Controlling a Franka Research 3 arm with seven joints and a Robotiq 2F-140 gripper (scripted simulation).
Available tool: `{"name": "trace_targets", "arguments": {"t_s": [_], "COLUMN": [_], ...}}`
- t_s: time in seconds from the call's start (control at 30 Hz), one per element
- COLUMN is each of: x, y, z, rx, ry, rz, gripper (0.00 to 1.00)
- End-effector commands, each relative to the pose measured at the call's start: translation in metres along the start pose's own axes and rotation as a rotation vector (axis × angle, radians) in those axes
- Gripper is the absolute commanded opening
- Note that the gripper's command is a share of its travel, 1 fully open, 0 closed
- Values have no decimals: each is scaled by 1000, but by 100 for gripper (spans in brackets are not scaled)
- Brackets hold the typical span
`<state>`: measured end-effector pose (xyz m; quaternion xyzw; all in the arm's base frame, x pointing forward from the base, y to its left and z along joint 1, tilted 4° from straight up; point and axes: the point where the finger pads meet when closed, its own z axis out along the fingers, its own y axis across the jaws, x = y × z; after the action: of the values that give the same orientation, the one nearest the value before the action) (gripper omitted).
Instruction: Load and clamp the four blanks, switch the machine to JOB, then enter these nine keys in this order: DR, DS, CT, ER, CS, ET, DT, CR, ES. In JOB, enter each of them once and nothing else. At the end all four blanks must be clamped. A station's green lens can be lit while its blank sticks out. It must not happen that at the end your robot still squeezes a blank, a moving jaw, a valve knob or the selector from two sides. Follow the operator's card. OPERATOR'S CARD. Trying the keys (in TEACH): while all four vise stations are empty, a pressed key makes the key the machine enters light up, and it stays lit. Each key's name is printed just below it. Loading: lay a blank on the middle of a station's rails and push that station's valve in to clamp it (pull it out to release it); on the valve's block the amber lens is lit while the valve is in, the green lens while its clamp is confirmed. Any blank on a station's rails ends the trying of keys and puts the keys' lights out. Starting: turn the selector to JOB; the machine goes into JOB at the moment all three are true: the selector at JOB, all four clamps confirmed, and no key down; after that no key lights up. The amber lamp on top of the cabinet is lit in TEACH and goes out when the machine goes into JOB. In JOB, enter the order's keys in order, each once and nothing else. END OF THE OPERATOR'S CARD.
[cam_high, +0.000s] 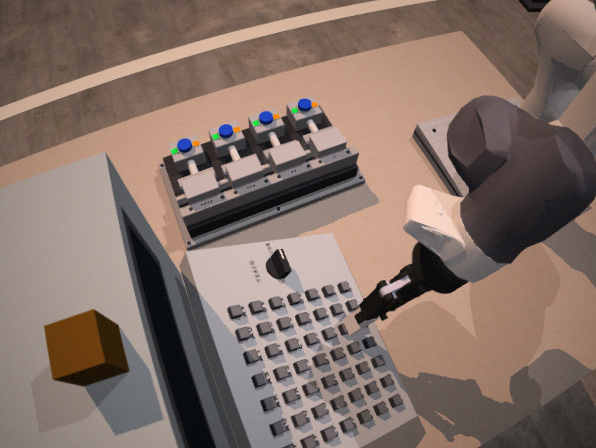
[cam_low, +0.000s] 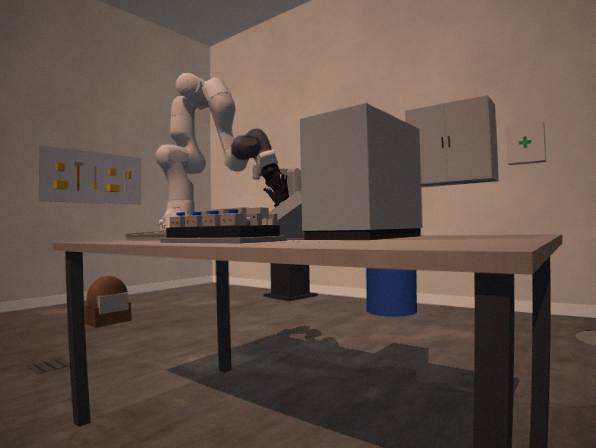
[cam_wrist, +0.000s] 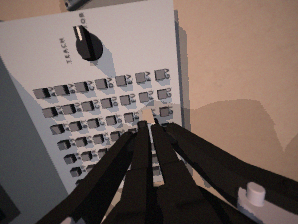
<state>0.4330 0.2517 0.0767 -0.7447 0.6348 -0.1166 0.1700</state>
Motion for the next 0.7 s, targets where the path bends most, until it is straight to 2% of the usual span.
{"name": "trace_targets", "arguments": {"t_s": [0.0,0.67], "x": [1,1], "y": [-2,-2], "z": [1,11], "rx": [5,5], "ry": [-1,-1], "rz": [21,21], "gripper": [0,0]}}
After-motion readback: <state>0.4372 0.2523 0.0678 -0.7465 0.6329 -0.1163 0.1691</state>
